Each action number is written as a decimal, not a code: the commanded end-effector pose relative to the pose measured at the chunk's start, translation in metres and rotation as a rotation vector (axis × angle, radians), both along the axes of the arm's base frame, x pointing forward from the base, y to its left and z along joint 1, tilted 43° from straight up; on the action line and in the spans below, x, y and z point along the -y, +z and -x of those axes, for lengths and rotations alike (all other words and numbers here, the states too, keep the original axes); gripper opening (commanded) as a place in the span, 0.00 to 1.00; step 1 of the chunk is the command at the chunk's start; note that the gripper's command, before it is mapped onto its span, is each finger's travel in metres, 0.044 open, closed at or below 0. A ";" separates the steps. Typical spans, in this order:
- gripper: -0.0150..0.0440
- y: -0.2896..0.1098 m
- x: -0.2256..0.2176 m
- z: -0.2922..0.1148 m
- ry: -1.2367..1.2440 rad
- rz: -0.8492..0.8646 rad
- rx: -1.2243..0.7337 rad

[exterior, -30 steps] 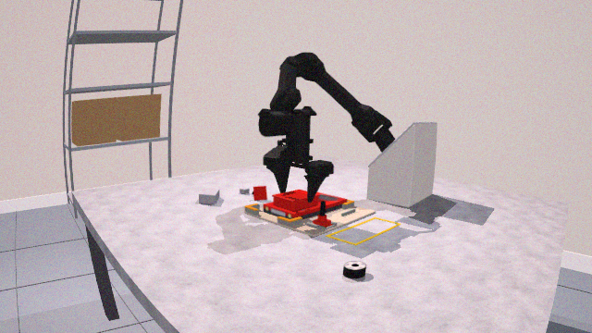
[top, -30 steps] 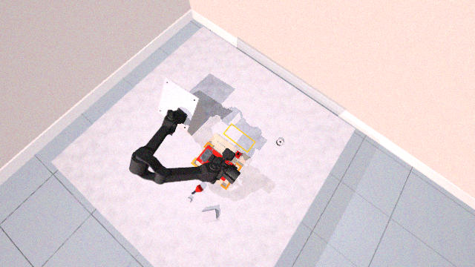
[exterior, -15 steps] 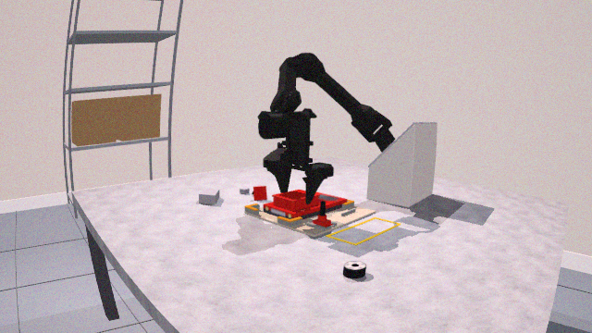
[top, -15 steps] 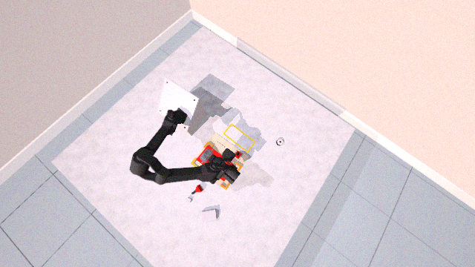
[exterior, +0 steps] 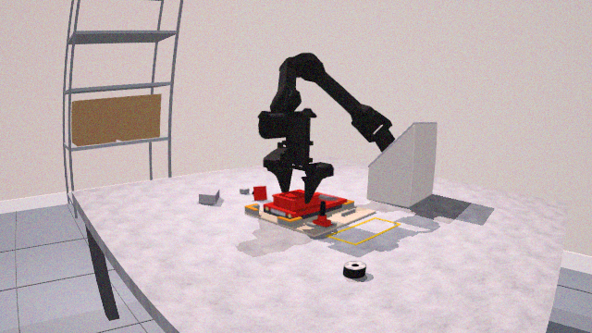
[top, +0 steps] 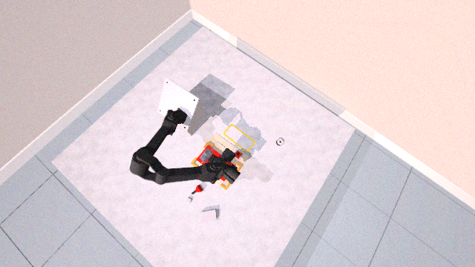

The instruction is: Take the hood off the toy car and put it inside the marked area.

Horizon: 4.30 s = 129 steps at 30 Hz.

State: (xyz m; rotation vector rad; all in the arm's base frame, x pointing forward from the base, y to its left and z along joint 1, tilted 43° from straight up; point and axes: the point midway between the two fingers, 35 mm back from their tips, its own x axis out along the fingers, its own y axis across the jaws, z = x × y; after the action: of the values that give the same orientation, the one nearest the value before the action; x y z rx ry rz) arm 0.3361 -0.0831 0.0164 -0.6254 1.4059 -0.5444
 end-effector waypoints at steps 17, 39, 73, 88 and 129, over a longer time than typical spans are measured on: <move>0.25 0.009 -0.009 0.001 -0.001 -0.001 0.002; 0.25 0.020 -0.019 0.002 0.000 -0.001 0.001; 0.25 -0.011 -0.114 0.007 0.018 -0.030 -0.034; 0.25 -0.059 -0.168 0.022 0.014 -0.026 -0.029; 0.25 -0.102 -0.187 0.030 0.001 -0.016 0.001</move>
State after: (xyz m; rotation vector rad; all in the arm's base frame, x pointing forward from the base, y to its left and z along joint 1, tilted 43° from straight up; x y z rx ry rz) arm 0.3058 0.1052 -0.0846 -0.6054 1.4105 -0.5346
